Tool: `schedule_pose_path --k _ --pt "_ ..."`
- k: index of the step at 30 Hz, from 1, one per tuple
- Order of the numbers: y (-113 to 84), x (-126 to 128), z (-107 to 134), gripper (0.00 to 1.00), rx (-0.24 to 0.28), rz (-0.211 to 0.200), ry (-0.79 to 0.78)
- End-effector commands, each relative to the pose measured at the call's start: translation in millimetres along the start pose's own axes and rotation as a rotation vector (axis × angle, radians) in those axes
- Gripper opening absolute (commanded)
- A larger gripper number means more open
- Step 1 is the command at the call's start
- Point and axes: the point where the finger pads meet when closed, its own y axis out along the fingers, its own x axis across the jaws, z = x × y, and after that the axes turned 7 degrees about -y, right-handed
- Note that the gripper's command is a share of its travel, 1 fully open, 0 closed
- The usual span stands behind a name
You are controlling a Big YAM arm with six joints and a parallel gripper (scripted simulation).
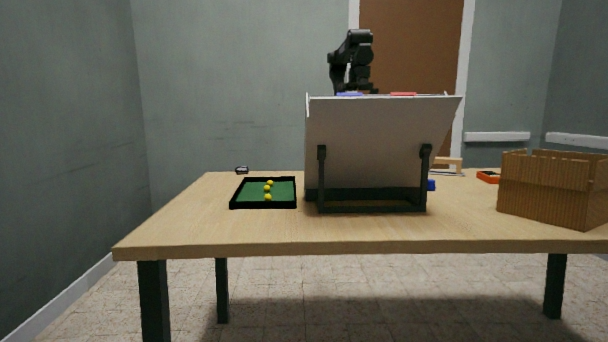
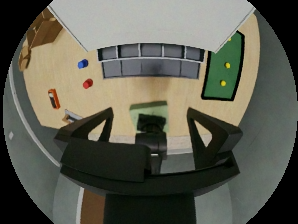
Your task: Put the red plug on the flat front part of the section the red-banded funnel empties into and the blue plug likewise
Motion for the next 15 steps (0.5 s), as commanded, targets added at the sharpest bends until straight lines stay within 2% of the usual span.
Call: schedule_pose_path --k 1,8,9,12,15 --pt "1.8 -3.2 6.6 1.0 0.02 -0.002 0.002" --pt "0.8 -3.5 4.9 1.0 0.016 -0.001 0.004" --pt "-1.4 -3.8 2.0 1.0 0.005 0.0 0.004" --pt "-25.6 -6.4 -18.3 1.0 -0.081 0.009 0.005" --pt "-29.1 -7.2 -24.1 1.0 -0.096 0.012 0.004"
